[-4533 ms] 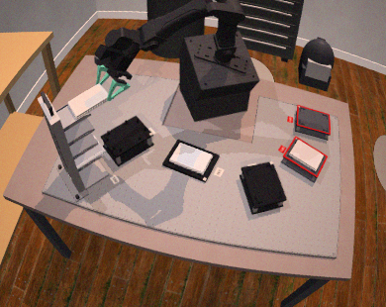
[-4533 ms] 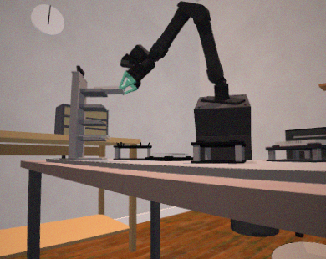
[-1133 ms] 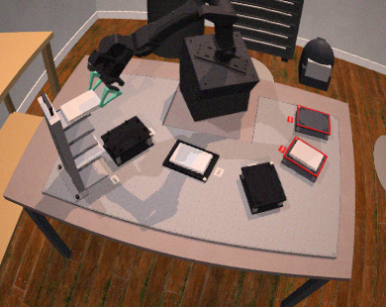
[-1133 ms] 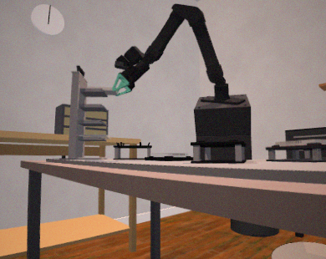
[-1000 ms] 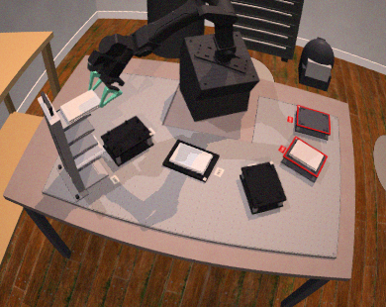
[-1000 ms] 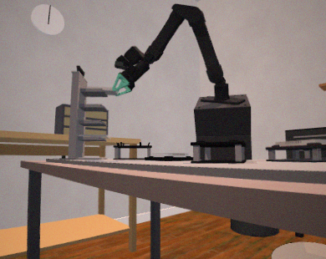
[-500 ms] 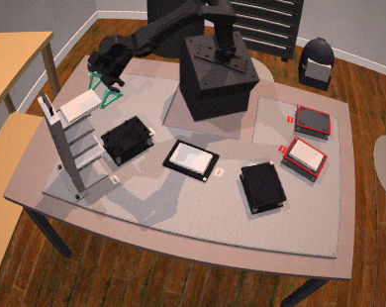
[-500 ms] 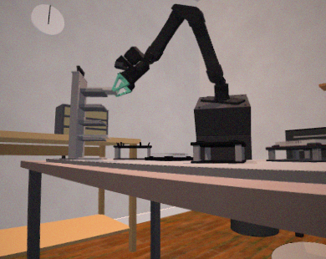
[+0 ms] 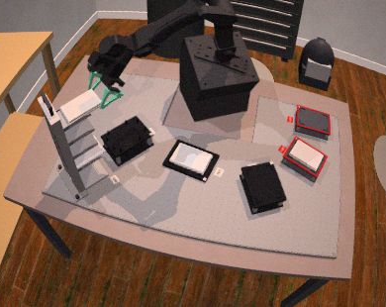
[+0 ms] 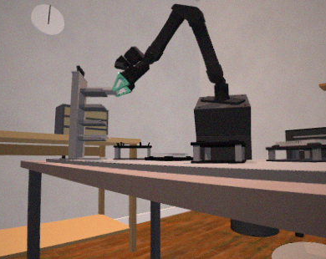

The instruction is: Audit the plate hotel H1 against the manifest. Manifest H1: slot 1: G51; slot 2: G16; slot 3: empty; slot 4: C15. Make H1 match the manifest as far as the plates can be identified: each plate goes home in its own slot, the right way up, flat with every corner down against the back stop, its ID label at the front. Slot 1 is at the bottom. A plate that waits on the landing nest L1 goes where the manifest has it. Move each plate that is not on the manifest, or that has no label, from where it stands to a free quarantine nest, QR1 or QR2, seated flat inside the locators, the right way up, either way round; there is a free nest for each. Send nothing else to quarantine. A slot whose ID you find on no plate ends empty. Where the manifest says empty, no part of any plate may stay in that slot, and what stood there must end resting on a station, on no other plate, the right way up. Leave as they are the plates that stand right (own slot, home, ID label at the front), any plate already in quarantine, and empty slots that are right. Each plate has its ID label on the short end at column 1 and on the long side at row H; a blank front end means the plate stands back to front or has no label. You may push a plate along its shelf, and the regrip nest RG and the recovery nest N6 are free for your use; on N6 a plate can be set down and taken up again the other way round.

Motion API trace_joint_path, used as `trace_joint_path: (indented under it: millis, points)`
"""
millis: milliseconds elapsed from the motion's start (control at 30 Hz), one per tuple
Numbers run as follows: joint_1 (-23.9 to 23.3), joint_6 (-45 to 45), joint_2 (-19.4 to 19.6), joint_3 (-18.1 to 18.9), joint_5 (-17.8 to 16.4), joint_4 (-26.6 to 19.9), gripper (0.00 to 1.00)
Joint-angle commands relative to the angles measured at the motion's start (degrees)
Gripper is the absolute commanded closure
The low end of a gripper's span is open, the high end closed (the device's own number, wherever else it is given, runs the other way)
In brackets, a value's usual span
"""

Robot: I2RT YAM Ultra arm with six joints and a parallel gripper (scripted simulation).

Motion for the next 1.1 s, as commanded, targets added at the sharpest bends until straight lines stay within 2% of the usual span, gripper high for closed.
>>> trace_joint_path:
  millis: [0,267,300,1067]
  points:
    - [-0.2,0.0,-0.4,0.3,0.1,0.3,0.0]
    - [-0.2,0.0,-0.4,0.3,0.1,0.3,0.0]
    - [-0.8,-0.4,-1.4,0.6,-0.3,-1.2,0.0]
    - [-3.1,-2.2,-6.9,-7.5,-2.1,0.2,0.0]
